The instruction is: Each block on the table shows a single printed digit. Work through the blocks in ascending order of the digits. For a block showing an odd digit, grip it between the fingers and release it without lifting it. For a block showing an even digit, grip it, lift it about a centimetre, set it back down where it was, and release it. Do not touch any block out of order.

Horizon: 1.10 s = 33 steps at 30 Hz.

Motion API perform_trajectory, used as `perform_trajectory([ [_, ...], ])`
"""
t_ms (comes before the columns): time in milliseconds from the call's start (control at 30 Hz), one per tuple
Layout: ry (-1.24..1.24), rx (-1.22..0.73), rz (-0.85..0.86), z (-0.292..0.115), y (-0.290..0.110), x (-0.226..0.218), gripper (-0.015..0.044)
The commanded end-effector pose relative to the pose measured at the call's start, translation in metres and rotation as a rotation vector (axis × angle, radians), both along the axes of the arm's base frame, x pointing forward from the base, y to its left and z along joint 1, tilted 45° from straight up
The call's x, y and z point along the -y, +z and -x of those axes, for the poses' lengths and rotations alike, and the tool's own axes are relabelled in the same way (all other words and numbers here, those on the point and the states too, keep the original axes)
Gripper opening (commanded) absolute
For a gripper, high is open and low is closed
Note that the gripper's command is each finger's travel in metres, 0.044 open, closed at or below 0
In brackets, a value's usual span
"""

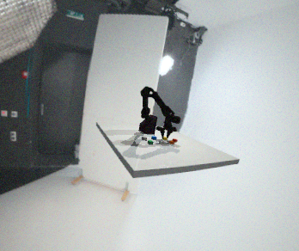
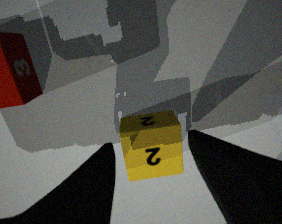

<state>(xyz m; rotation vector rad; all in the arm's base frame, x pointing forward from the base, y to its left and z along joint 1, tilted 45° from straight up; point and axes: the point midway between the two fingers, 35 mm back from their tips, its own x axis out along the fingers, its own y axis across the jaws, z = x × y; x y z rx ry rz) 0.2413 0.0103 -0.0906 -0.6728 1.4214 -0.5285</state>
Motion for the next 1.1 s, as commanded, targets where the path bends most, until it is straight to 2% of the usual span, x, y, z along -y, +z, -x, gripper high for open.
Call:
perform_trajectory([
  [0,0.004,-0.002,0.005,0.0,0.0,0.001,0.033],
  [100,0.004,-0.002,0.005,0.0,0.0,0.001,0.04],
  [233,0.004,-0.002,0.005,0.0,0.002,-0.001,0.04],
  [367,0.004,-0.002,0.003,0.003,0.025,-0.025,0.04],
  [500,0.004,-0.002,0.003,0.003,0.025,-0.025,0.04],
  [567,0.004,-0.003,0.001,0.003,0.034,-0.035,0.0347],
  [700,0.004,-0.004,-0.001,0.01,0.08,-0.08,0.0242],
  [867,0.004,-0.004,0.0,0.011,0.083,-0.082,0.012],
  [1067,0.004,-0.004,0.0,0.011,0.083,-0.082,0.012],
])
